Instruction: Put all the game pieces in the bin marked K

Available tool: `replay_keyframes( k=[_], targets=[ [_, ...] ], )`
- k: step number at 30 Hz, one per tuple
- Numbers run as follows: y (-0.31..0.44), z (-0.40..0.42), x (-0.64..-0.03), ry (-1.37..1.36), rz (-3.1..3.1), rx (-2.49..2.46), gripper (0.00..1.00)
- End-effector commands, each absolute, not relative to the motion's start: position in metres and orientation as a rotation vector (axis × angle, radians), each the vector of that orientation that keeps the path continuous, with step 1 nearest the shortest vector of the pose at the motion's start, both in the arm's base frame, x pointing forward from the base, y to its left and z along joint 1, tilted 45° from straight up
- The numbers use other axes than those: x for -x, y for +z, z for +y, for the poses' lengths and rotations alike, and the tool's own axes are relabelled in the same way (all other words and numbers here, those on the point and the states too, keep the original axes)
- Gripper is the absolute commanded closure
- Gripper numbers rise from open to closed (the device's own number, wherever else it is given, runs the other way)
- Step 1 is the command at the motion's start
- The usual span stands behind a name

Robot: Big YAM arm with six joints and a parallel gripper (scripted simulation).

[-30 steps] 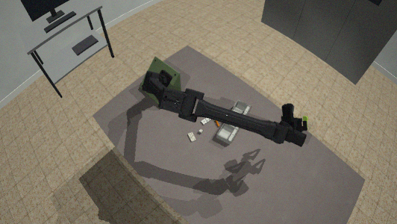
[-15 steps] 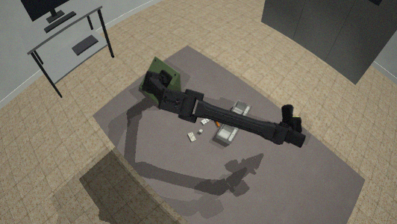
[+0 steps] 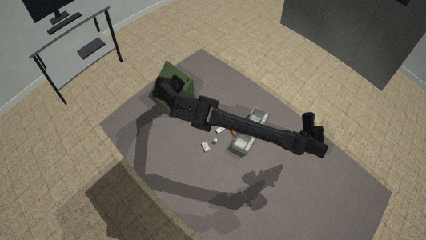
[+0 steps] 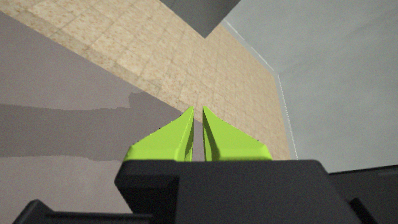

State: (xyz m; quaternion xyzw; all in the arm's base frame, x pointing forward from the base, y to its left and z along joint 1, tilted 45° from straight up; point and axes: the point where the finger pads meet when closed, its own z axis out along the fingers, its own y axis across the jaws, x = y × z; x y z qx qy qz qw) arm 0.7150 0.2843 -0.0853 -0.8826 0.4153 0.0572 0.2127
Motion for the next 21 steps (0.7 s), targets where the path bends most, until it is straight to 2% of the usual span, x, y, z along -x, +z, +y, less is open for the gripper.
replay_keyframes(
  k=[1, 13, 14, 15, 21],
  targets=[
    [-0.083, 0.291, -0.715, 0.155, 1.140, 2.452, 0.92],
    [-0.100, 0.267, -0.721, 0.144, 1.149, 2.441, 0.92],
    [-0.065, 0.268, -0.722, 0.074, 1.210, 2.390, 0.92],
    [-0.060, 0.303, -0.701, 0.137, 1.228, 2.436, 0.92],
    [-0.040, 0.309, -0.716, 0.092, 1.207, 2.411, 0.92]
  ],
)
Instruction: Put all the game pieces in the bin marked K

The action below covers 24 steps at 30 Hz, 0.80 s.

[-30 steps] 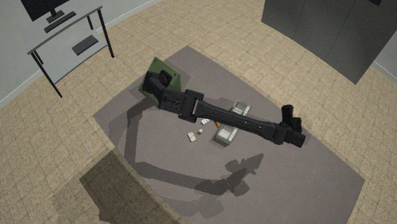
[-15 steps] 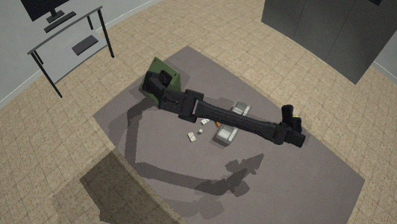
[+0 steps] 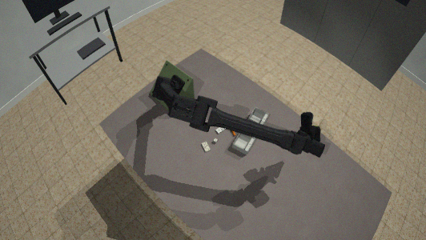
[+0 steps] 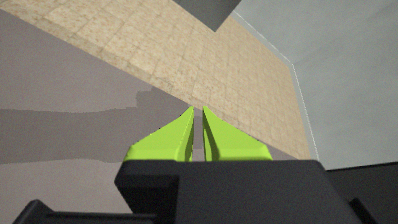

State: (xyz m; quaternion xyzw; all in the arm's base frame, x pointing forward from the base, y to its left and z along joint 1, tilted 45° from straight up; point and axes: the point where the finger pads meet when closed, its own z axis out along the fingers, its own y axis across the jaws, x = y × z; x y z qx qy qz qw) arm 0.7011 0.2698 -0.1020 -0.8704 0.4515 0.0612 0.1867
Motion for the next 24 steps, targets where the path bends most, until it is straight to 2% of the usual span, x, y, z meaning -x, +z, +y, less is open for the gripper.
replay_keyframes(
  k=[1, 2, 3, 10, 24],
  targets=[
    [-0.037, 0.310, -0.716, 0.092, 1.207, 2.411, 0.92],
    [-0.035, 0.312, -0.716, 0.092, 1.207, 2.411, 0.92],
    [-0.050, 0.306, -0.692, 0.147, 1.299, 2.428, 0.92],
    [-0.042, 0.298, -0.663, 0.165, 1.597, 2.372, 0.92],
    [-0.019, 0.275, -0.597, 0.096, 2.180, 2.155, 0.92]
  ],
)
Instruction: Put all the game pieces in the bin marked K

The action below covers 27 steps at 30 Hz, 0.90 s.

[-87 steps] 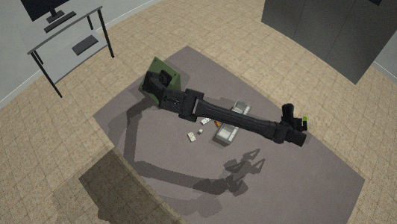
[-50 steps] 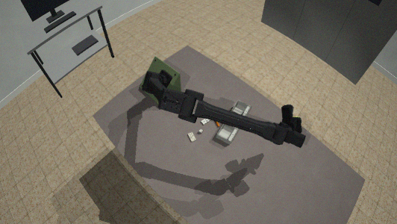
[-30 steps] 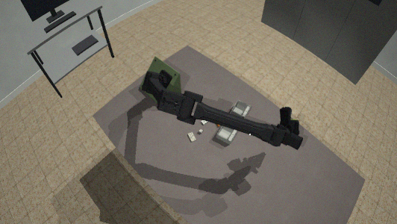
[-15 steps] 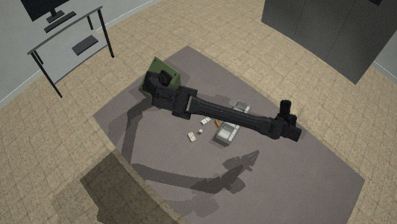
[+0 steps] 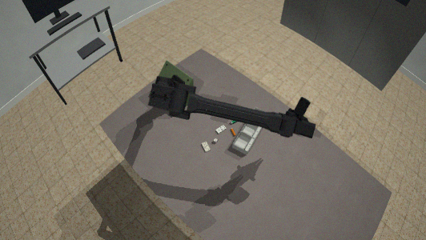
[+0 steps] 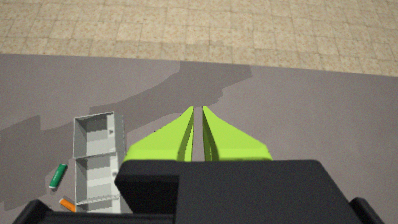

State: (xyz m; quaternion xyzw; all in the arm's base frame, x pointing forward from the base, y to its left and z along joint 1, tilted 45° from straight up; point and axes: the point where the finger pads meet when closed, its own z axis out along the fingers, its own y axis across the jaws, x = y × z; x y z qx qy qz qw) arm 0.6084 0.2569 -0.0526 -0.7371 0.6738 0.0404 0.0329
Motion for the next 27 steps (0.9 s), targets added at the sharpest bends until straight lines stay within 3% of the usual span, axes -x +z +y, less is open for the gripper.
replay_keyframes(
  k=[1, 15, 27],
  targets=[
    [-0.017, 0.272, -0.590, 0.078, 2.242, 2.121, 0.92],
    [0.005, 0.243, -0.528, -0.115, 2.675, 1.793, 0.92],
    [0.032, 0.203, -0.461, -0.439, 3.002, 1.306, 0.92]
  ],
)
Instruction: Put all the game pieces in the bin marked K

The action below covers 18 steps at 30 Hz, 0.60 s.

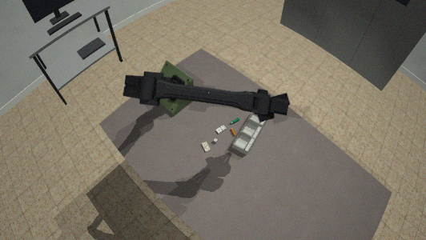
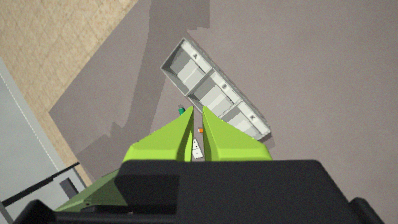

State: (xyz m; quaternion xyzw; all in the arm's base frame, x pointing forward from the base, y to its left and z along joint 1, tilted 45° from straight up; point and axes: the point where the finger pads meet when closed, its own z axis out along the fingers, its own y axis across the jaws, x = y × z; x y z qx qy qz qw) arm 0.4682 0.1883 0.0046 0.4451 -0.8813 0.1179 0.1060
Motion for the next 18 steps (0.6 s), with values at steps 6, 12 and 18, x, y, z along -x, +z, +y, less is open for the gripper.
replay_keyframes(
  k=[6, 12, 18],
  targets=[
    [0.040, 0.190, -0.441, 0.501, -2.750, -1.017, 0.92],
    [0.057, 0.164, -0.403, 0.685, -2.799, -0.767, 0.92],
    [0.068, 0.145, -0.378, 0.828, -2.836, -0.573, 0.92]
  ],
)
